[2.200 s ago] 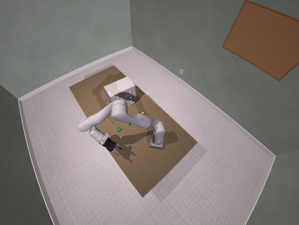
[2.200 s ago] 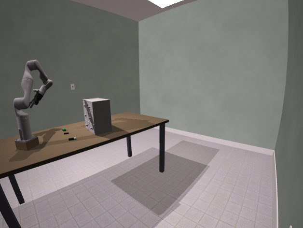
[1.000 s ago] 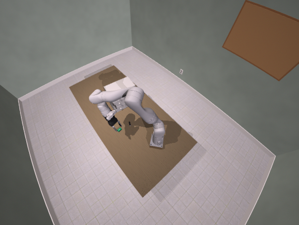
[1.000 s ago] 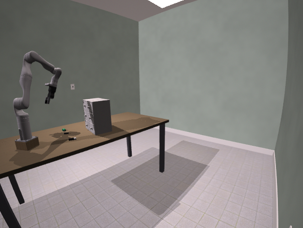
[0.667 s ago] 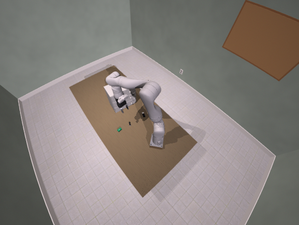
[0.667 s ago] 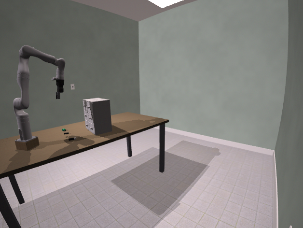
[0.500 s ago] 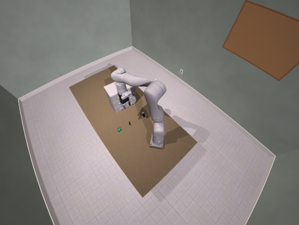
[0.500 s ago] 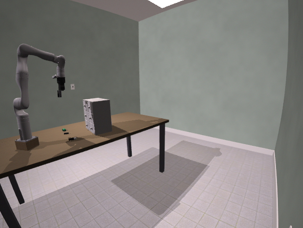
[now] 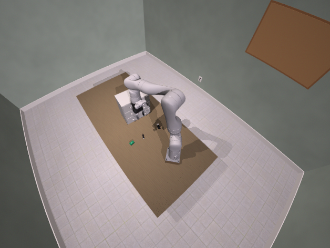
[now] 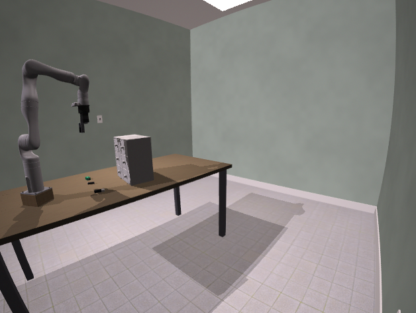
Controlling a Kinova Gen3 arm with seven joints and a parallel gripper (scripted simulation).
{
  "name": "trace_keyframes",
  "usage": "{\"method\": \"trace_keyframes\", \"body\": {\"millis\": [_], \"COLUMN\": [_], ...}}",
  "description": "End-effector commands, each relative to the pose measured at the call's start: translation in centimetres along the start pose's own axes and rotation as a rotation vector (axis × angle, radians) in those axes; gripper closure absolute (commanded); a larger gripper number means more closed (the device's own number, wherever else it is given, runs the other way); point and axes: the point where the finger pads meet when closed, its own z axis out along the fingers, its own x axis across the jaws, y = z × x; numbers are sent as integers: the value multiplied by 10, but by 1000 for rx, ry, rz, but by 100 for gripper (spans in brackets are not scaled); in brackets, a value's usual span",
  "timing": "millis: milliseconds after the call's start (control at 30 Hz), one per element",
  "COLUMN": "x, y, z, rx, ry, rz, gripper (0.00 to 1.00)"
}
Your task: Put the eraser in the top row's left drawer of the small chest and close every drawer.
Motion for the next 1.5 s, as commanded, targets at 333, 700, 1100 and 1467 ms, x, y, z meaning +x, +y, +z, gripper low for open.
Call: {"method": "trace_keyframes", "body": {"millis": [333, 700, 1100, 1467], "x": [0, -5, -5, -5], "y": [0, 50, 50, 51], "z": [-1, 8, 8, 8], "rx": [-2, -2, -3, -8], "ry": [1, 1, 1, 1], "rz": [0, 103, 104, 104], "gripper": [0, 0, 0, 0]}}
